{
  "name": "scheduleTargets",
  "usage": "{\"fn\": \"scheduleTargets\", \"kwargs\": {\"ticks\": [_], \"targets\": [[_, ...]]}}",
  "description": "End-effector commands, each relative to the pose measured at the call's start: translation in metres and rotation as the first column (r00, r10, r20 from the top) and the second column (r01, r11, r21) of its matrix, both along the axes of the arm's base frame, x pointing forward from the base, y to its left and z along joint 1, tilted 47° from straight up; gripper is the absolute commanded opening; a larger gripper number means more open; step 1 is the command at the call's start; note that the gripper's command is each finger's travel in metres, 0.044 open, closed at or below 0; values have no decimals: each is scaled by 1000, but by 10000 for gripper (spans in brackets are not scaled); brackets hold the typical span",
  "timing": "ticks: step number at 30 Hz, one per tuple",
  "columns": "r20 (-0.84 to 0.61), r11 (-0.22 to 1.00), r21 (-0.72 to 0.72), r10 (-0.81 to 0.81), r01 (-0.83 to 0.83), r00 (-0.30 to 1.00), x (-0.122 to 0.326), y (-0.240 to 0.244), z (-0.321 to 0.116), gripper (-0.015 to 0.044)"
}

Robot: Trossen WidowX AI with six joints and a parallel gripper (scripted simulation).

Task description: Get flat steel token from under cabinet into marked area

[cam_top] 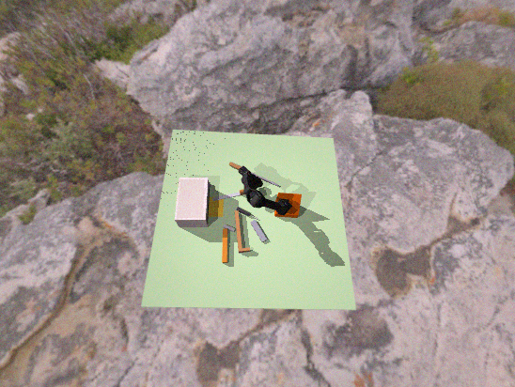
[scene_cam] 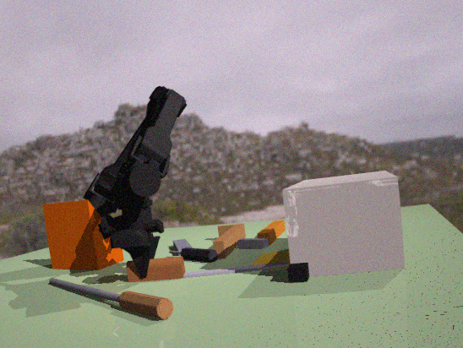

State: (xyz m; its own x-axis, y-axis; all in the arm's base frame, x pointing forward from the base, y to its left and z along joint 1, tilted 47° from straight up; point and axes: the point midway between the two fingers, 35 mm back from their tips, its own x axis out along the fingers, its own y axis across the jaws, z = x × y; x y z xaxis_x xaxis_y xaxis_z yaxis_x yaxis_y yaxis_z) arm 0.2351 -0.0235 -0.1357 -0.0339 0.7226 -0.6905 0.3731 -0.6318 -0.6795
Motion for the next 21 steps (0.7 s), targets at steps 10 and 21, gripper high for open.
{"fn": "scheduleTargets", "kwargs": {"ticks": [10,21], "targets": [[-3,1000,2,-5,5,1000,23,6,6,0],[-4,1000,3,-5,5,1000,41,12,10,0]]}}
